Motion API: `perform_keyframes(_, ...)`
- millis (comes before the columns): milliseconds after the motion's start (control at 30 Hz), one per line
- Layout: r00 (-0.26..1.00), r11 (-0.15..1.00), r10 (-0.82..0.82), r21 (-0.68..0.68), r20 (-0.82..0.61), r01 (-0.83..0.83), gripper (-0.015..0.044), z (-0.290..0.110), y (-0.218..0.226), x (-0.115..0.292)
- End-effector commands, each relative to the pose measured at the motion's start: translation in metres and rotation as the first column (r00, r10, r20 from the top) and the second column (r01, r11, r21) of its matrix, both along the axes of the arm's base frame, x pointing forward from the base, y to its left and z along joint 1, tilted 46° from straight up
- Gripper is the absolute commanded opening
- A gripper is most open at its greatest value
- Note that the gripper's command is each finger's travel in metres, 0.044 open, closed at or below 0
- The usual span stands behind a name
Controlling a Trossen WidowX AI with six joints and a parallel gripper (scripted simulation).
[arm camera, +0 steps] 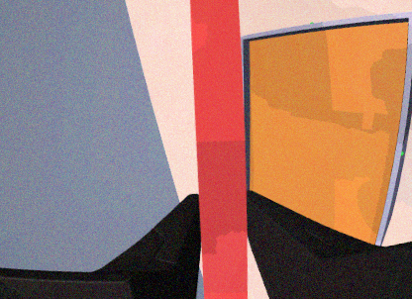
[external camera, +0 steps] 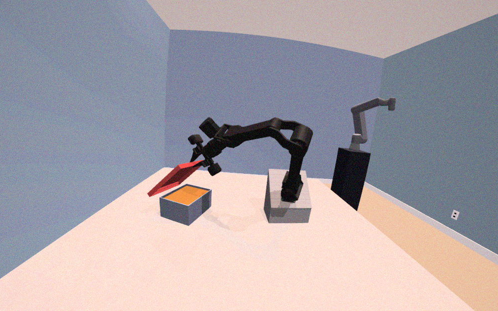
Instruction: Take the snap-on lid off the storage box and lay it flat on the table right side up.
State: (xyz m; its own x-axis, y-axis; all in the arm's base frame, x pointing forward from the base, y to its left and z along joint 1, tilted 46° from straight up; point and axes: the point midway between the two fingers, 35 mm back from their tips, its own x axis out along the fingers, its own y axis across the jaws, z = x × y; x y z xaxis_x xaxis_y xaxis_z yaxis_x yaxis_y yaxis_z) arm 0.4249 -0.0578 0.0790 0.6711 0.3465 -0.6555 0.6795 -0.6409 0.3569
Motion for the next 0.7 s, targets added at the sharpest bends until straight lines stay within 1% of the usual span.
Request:
perform_keyframes(0,1.0,1.0,-0.001,-0.005,0.015,0.001,0.0,0.009,-0.007,0.003)
perform_keyframes(200,1.0,1.0,-0.001,-0.005,0.015,0.001,0.0,0.011,-0.01,0.003)
perform_keyframes(667,1.0,1.0,-0.001,-0.006,0.014,0.001,0.0,-0.012,-0.024,-0.01)
